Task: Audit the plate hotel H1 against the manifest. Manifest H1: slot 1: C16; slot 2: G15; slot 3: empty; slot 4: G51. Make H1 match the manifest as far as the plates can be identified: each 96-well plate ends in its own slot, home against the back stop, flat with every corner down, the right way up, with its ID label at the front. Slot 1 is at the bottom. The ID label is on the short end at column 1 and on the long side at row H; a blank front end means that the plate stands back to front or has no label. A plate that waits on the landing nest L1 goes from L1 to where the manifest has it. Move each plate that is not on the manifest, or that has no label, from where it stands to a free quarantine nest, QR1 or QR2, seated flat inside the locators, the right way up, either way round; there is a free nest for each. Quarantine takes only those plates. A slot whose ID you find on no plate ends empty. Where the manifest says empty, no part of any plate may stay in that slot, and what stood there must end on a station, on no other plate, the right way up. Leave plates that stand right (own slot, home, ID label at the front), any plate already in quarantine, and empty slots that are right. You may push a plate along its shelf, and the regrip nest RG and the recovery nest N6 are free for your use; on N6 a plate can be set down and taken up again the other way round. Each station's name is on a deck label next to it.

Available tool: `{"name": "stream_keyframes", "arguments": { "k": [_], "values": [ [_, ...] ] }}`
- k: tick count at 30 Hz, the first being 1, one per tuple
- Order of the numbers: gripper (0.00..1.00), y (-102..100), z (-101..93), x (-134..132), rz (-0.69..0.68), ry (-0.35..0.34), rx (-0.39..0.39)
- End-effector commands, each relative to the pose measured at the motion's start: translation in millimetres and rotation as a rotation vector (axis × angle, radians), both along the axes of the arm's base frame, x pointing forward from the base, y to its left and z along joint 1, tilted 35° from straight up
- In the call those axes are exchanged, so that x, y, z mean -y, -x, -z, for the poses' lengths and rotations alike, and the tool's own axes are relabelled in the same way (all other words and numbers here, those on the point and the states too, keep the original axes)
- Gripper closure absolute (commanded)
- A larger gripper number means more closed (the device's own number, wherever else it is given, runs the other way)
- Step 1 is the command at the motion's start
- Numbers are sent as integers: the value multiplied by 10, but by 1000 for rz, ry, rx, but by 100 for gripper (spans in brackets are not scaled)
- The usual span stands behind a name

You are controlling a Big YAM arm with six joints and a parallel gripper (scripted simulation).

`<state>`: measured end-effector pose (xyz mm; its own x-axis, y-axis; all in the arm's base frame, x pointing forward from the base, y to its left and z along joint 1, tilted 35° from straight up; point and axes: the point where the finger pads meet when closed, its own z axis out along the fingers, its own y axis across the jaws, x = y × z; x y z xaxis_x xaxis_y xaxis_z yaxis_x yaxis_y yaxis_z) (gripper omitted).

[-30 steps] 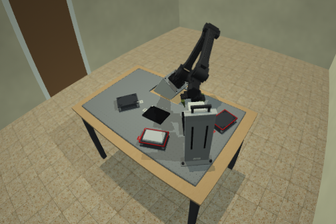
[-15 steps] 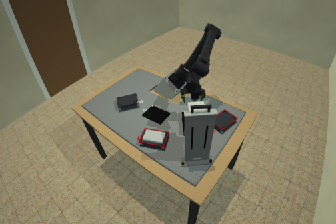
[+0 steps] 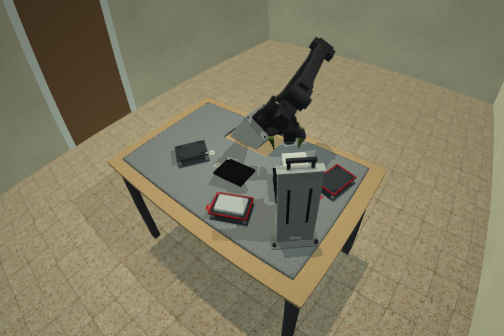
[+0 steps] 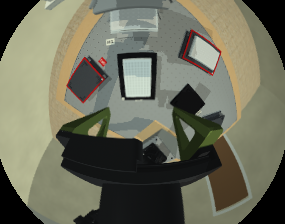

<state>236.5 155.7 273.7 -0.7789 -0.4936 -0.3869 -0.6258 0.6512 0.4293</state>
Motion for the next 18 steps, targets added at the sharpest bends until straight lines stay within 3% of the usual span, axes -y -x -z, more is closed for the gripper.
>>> {"name": "stream_keyframes", "arguments": {
  "k": [1,18],
  "values": [
    [0,-41,42,75,-7,2,-7],
    [0,-303,278,433,-5,-1,-7]
  ]
}}
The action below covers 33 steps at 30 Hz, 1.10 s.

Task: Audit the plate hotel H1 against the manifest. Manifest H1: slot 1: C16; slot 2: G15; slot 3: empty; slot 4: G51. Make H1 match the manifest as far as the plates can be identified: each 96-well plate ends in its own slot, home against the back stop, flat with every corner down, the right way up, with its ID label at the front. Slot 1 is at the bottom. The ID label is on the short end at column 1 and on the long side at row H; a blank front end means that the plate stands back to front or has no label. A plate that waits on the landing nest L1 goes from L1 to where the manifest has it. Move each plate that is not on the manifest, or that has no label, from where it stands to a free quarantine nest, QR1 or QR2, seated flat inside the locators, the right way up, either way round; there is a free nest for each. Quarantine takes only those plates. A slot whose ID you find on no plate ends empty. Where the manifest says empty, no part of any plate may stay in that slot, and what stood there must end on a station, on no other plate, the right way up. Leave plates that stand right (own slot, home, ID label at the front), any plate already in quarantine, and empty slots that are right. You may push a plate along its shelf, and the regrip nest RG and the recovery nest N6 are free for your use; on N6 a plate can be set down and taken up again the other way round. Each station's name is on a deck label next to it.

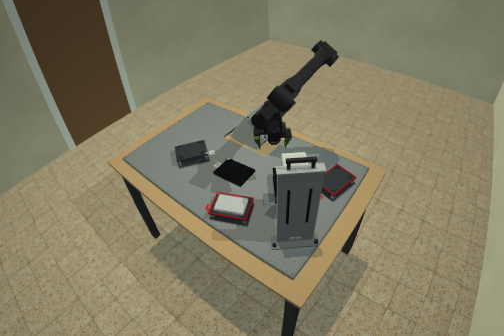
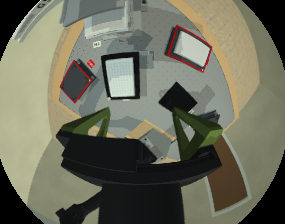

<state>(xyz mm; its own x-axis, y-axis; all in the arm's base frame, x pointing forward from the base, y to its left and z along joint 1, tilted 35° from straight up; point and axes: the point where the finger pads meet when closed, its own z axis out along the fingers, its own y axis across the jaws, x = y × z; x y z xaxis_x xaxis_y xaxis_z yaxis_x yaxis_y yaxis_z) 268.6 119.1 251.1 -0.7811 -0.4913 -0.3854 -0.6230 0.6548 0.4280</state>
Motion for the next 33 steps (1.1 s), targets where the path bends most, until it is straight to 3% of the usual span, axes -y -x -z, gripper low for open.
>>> {"name": "stream_keyframes", "arguments": {
  "k": [1,2,4,10,33],
  "values": [
    [0,0,68,90,-9,-3,-7],
    [0,-17,84,114,-9,-3,-6],
    [0,-63,50,165,4,-25,65],
    [0,-134,157,323,46,-84,131],
    [0,-366,549,832,181,-280,318]
  ]
}}
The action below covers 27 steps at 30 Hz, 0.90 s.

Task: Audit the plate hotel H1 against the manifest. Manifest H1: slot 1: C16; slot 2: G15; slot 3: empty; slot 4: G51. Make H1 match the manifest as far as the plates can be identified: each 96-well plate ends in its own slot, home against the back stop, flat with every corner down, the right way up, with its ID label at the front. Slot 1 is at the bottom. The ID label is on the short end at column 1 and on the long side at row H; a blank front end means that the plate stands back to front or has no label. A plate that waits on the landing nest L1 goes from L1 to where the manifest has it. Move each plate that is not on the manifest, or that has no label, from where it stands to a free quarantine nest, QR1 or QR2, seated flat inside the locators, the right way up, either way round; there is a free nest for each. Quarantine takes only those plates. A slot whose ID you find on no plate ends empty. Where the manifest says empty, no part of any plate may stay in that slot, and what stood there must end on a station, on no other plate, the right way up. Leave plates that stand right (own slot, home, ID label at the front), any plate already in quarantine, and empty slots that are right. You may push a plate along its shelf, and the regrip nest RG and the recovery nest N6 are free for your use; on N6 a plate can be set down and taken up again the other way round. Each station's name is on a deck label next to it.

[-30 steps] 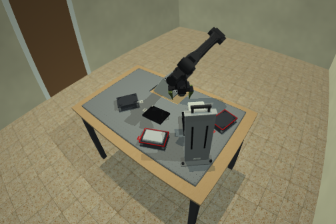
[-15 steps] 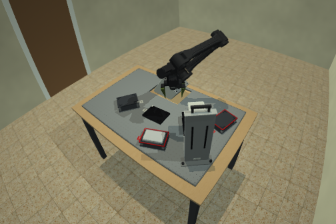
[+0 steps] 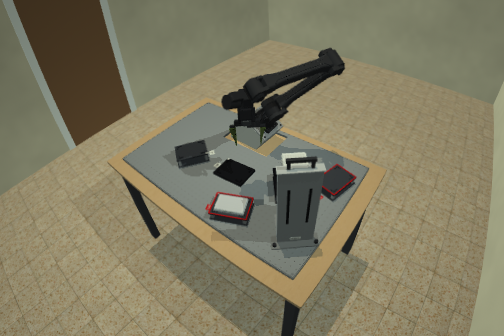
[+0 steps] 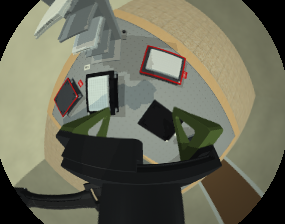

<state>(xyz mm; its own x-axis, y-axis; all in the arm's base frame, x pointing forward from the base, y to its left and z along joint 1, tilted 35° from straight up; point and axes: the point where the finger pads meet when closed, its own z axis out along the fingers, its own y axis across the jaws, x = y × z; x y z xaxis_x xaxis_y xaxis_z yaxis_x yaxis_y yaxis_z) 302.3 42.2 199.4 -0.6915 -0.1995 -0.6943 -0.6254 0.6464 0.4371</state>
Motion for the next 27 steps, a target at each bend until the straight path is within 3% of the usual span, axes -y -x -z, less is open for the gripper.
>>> {"name": "stream_keyframes", "arguments": {
  "k": [1,20,27],
  "values": [
    [0,-29,15,82,12,0,59],
    [0,-16,-15,78,138,-182,236],
    [0,-14,187,260,151,-212,231]
  ]
}}
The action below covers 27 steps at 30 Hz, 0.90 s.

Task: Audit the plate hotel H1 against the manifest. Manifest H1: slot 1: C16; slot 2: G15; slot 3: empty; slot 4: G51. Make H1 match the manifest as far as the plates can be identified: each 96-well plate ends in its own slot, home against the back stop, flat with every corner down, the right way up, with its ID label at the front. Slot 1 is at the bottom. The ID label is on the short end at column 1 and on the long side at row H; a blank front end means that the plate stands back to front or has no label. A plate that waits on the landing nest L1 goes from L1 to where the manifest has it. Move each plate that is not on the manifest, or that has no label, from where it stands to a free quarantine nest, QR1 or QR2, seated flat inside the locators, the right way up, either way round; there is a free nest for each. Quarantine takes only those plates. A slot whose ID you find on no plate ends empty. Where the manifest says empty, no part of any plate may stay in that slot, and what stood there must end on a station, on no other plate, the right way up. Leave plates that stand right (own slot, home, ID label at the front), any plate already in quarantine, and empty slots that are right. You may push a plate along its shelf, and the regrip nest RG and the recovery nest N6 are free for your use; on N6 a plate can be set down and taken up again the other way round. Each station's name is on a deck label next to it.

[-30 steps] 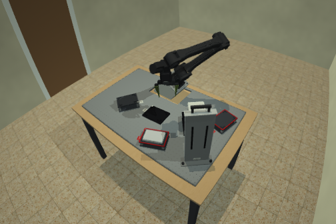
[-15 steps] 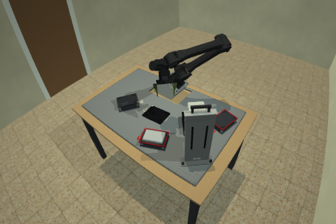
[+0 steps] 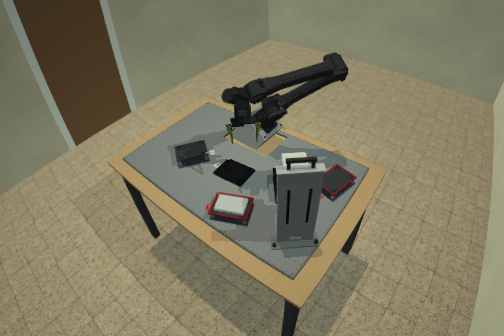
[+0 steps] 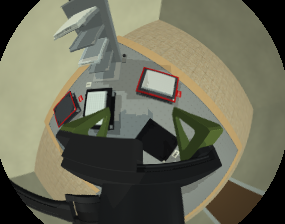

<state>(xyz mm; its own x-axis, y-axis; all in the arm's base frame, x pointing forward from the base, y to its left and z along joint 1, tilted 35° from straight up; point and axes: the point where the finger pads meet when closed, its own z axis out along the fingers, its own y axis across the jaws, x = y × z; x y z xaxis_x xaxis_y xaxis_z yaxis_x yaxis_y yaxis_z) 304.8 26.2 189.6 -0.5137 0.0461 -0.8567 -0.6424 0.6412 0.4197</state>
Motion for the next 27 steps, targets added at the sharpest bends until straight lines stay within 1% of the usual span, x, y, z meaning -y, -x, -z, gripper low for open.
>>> {"name": "stream_keyframes", "arguments": {
  "k": [1,2,5,7,15,22,24,27],
  "values": [
    [0,-82,-26,180,16,12,20],
    [0,-140,-91,241,16,23,39],
    [0,-150,-25,331,17,24,38],
    [0,-150,-25,331,17,24,38],
    [0,-173,155,570,18,26,35],
    [0,-138,317,776,19,29,31],
    [0,-138,317,776,19,29,31],
    [0,-120,391,864,19,32,28]
  ]
}}
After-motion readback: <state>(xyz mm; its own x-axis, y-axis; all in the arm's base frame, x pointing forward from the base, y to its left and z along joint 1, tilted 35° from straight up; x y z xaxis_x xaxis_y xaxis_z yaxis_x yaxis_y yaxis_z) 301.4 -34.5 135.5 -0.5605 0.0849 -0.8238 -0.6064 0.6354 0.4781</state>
